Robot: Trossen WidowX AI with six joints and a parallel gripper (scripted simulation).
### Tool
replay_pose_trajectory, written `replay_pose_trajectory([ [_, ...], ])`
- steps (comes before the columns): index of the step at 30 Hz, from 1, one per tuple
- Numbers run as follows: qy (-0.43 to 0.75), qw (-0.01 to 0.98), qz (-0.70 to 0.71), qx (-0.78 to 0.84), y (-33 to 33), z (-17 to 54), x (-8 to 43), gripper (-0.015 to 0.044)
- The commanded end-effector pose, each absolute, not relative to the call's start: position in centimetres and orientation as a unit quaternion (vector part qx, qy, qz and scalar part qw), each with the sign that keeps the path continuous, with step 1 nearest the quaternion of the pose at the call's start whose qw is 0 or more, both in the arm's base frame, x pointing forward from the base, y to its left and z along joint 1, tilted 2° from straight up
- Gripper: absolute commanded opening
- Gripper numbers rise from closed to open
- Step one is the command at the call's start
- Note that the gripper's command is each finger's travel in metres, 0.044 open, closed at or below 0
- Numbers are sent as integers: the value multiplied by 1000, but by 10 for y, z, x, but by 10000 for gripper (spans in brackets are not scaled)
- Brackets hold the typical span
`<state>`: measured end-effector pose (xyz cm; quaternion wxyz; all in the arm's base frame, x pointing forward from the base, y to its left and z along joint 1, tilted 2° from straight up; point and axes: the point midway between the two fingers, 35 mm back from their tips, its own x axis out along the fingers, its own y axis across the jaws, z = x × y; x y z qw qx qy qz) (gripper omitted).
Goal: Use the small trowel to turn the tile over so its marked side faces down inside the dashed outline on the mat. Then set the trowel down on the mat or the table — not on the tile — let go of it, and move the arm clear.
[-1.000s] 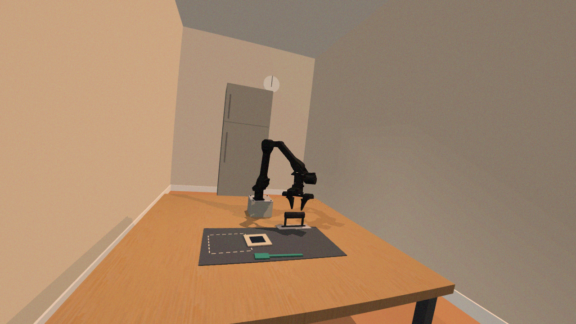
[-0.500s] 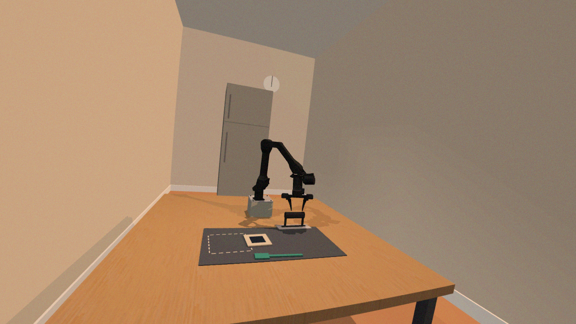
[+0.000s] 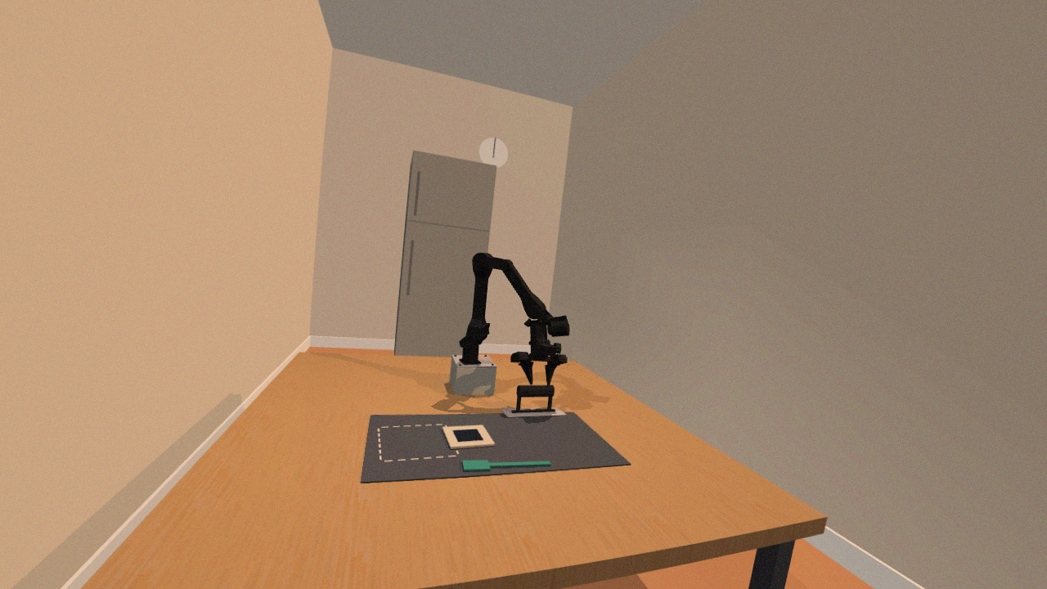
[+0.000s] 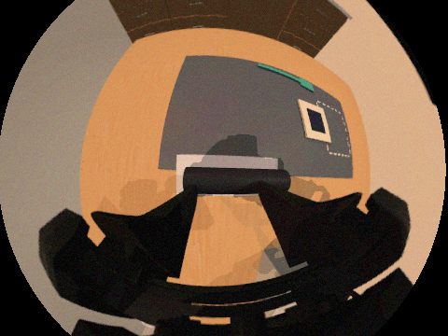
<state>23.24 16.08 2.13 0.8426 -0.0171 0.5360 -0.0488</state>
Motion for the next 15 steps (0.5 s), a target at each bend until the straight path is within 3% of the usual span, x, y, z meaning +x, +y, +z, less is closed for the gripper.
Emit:
replay_pose_trajectory([
  [1,523,849,-15,-76,159,19,229,300],
  [15,456,841,80,-279,152,12,222,300],
])
